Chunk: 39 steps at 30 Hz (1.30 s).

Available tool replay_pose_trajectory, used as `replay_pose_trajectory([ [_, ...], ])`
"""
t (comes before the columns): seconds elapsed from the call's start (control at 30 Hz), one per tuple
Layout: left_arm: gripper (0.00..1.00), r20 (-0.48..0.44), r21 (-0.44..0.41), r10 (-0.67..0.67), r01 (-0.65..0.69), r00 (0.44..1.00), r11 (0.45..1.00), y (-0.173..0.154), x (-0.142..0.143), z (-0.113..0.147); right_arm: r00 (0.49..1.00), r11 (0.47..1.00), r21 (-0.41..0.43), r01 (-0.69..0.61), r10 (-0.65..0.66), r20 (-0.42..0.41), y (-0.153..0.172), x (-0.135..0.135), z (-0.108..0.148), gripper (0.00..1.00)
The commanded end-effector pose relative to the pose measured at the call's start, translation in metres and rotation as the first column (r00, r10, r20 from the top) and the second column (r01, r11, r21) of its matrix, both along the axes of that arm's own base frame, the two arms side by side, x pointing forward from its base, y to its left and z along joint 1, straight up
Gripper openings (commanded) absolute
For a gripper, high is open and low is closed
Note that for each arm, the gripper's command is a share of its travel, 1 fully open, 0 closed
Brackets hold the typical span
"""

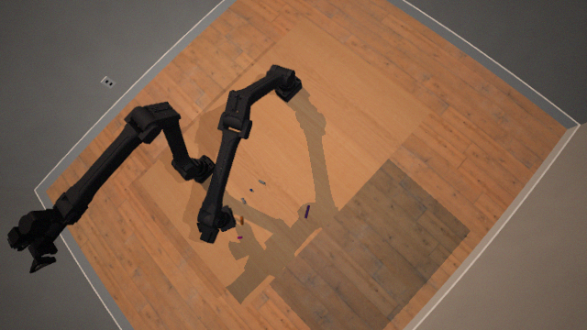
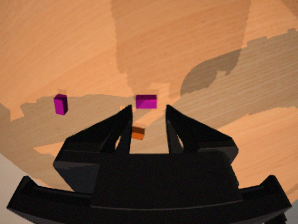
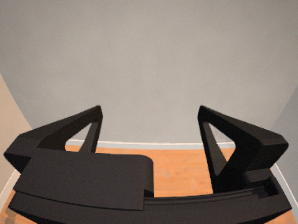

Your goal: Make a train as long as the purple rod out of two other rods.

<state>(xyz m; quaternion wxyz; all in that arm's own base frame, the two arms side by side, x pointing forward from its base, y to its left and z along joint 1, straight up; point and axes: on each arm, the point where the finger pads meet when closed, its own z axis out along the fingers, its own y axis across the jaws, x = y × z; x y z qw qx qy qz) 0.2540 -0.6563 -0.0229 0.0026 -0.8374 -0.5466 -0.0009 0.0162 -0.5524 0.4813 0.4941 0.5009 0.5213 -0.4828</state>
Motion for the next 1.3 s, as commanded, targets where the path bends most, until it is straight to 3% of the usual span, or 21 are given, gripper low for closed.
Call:
replay_pose_trajectory([
  [0.0,0.34,0.025,-0.064,0.002,0.000,1.000,0.998,-0.009,0.017,0.035,1.000,0.999,-0.045,0.014,-0.014,0.010,0.008,-0.007,0.019,1.00],
  [0.13,0.34,0.022,-0.058,0.001,0.000,1.000,0.998,-0.009,0.016,0.029,1.000,0.999,-0.045,0.014,-0.014,0.010,0.008,-0.007,0.019,1.00],
  [0.17,0.34,0.016,-0.043,0.000,0.000,1.000,0.999,-0.007,0.015,0.018,1.000,0.999,-0.045,0.014,-0.014,0.010,0.008,-0.007,0.019,1.00],
  [1.27,0.34,0.016,-0.043,-0.001,0.002,1.000,0.999,-0.008,0.014,0.018,1.000,0.999,-0.045,0.014,-0.014,0.010,0.008,-0.007,0.019,1.00],
])
